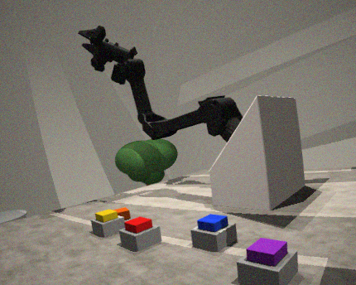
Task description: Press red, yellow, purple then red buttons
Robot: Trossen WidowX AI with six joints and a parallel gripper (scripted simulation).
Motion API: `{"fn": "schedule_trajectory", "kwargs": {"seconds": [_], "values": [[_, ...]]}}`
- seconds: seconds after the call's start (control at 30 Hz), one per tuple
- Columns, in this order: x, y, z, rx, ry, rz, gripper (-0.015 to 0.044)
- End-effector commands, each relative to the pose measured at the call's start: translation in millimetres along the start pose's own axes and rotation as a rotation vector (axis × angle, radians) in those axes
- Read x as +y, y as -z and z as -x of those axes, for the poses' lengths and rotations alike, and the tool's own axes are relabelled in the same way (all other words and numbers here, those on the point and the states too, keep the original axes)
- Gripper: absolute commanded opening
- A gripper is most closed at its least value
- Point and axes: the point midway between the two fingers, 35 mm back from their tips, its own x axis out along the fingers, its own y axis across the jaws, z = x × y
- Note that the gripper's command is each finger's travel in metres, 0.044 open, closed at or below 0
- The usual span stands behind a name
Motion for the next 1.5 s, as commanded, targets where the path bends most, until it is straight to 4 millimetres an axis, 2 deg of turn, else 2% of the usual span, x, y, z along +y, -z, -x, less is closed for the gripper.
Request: {"fn": "schedule_trajectory", "kwargs": {"seconds": [0.0, 0.07, 0.13, 0.23, 0.33, 0.47, 0.6, 0.7, 0.83, 0.93, 1.03, 1.13, 1.23, 1.33, 1.43, 1.47], "values": [[-2.4, 2.1, -0.1, 0.002, 0.004, 0.011, 0.0400], [-21.9, 17.8, -1.3, 0.019, 0.039, 0.096, 0.0400], [-64.5, 43.0, -3.2, 0.048, 0.112, 0.264, 0.0400], [-99.1, 56.3, -4.2, 0.065, 0.171, 0.390, 0.0400], [-151.6, 66.9, -4.9, 0.086, 0.263, 0.570, 0.0400], [-234.7, 66.8, -1.8, 0.122, 0.426, 0.833, 0.0400], [-315.6, 47.4, 8.2, 0.161, 0.611, 1.080, 0.0400], [-370.4, 21.1, 20.3, 0.189, 0.762, 1.253, 0.0400], [-433.8, -27.2, 43.4, 0.225, 0.986, 1.465, 0.0400], [-472.3, -71.2, 66.3, 0.254, 1.173, 1.607, 0.0400], [-501.6, -119.5, 94.0, 0.286, 1.379, 1.730, 0.0400], [-520.8, -170.1, 126.5, 0.324, 1.607, 1.830, 0.0400], [-529.6, -220.7, 163.5, 0.371, 1.859, 1.897, 0.0400], [-527.5, -268.9, 204.8, 0.430, 2.139, 1.922, 0.0400], [-514.4, -312.4, 249.7, 0.508, 2.450, 1.887, 0.0400], [-507.6, -325.3, 265.3, -0.517, -2.452, -1.780, 0.0400]]}}
